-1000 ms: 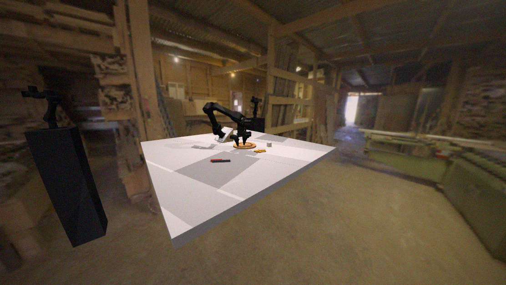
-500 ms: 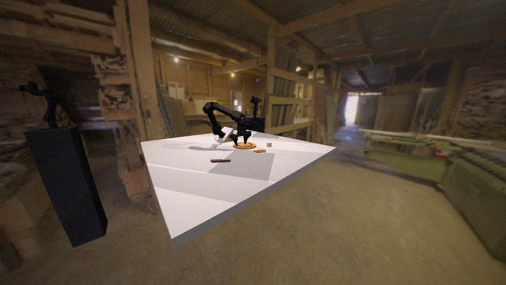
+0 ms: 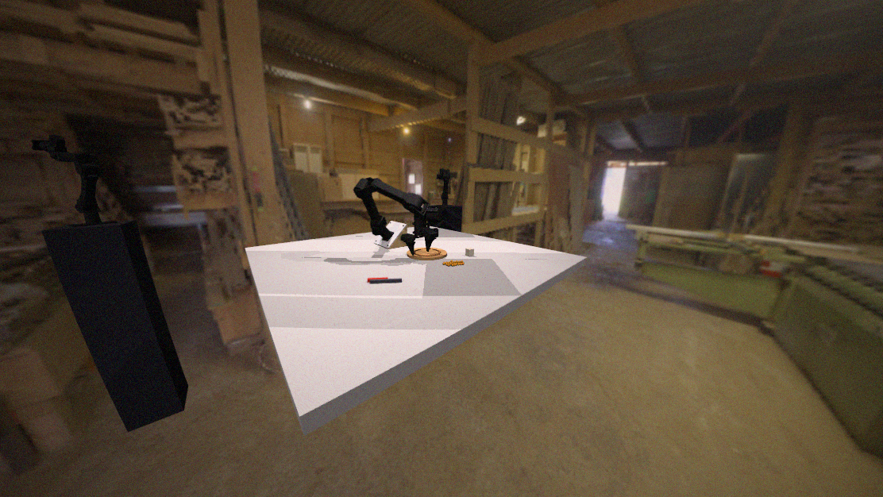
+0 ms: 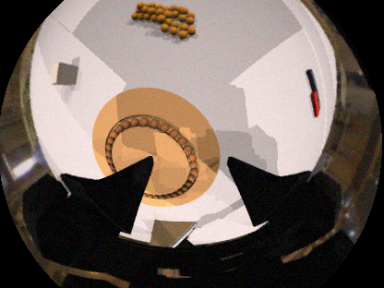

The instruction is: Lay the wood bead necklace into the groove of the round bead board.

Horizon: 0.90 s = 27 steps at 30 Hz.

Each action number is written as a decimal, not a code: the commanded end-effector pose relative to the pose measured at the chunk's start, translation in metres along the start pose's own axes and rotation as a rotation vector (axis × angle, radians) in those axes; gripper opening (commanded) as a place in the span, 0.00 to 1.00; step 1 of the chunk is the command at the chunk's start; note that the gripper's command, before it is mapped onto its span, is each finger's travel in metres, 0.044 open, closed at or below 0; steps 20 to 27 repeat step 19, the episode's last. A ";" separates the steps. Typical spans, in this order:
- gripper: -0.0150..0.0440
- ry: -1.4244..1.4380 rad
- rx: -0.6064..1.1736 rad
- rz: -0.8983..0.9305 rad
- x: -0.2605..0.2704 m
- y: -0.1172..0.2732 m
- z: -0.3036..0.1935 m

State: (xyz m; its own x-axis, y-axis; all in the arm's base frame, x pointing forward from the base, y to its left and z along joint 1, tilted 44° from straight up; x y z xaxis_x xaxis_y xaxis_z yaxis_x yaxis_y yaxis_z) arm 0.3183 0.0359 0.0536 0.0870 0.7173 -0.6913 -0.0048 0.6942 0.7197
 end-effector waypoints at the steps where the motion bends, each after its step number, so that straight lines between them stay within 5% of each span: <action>1: 1.00 -0.002 -0.001 -0.002 0.000 0.000 0.000; 5: 1.00 -0.002 -0.001 0.000 0.000 0.010 0.001; 10: 1.00 0.001 0.002 0.001 -0.001 0.078 -0.002; 27: 1.00 0.001 0.002 0.001 -0.001 0.080 -0.002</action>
Point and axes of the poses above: the point midway between the two fingers, 35 mm back from their tips, its own y axis back along the fingers, its own x axis across the jaws, z = x × y, the point moved 6 cm from there along y, back along the fingers, and after that the axes turned 7 degrees about -y, right-handed, at the moved point
